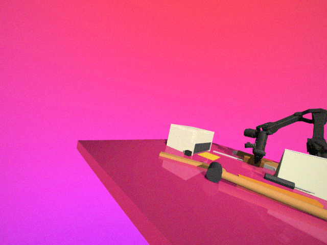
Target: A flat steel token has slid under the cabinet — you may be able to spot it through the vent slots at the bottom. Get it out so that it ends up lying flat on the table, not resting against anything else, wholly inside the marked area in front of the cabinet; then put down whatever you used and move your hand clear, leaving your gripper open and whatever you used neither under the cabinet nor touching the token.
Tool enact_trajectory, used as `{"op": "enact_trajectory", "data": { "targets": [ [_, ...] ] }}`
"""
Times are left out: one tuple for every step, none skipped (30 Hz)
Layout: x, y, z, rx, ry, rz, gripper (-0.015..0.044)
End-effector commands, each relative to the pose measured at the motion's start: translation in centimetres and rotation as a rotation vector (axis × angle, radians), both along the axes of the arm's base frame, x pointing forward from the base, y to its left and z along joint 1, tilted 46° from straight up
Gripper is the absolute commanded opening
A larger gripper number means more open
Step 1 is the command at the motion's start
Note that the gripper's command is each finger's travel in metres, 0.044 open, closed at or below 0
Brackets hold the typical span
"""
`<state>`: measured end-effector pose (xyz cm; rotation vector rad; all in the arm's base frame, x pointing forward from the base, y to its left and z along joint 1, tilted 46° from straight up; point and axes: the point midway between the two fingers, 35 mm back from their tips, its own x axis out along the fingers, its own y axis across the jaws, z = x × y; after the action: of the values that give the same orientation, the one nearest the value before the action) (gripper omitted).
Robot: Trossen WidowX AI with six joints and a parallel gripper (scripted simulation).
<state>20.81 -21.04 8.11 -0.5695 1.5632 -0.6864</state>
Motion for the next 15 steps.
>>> {"op": "enact_trajectory", "data": {
  "targets": [
    [0.14, 0.0, 0.11, 0.0, 0.023, 0.028, 0.0],
    [0.14, 0.0, 0.11, 0.0, 0.029, 0.034, 0.0],
    [0.14, 0.0, 0.11, 0.001, 0.035, 0.039, 0.0],
    [0.15, 0.0, 0.1, 0.002, 0.04, 0.045, 0.0],
    [0.15, 0.0, 0.1, 0.003, 0.046, 0.05, 0.0],
    [0.15, 0.01, 0.1, 0.004, 0.052, 0.056, 0.0],
    [0.15, 0.01, 0.1, 0.004, 0.057, 0.061, 0.0],
    [0.15, 0.01, 0.09, 0.005, 0.063, 0.067, 0.0],
    [0.15, 0.01, 0.09, 0.006, 0.069, 0.072, 0.0],
    [0.15, 0.02, 0.09, 0.007, 0.074, 0.078, 0.0],
    [0.15, 0.02, 0.09, 0.008, 0.08, 0.083, 0.0],
    [0.15, 0.02, 0.08, 0.009, 0.085, 0.089, 0.0],
    [0.15, 0.02, 0.08, 0.009, 0.091, 0.095, 0.0],
    [0.16, 0.03, 0.08, 0.01, 0.097, 0.1, 0.0],
    [0.16, 0.03, 0.07, 0.011, 0.102, 0.106, 0.0]
  ]
}}
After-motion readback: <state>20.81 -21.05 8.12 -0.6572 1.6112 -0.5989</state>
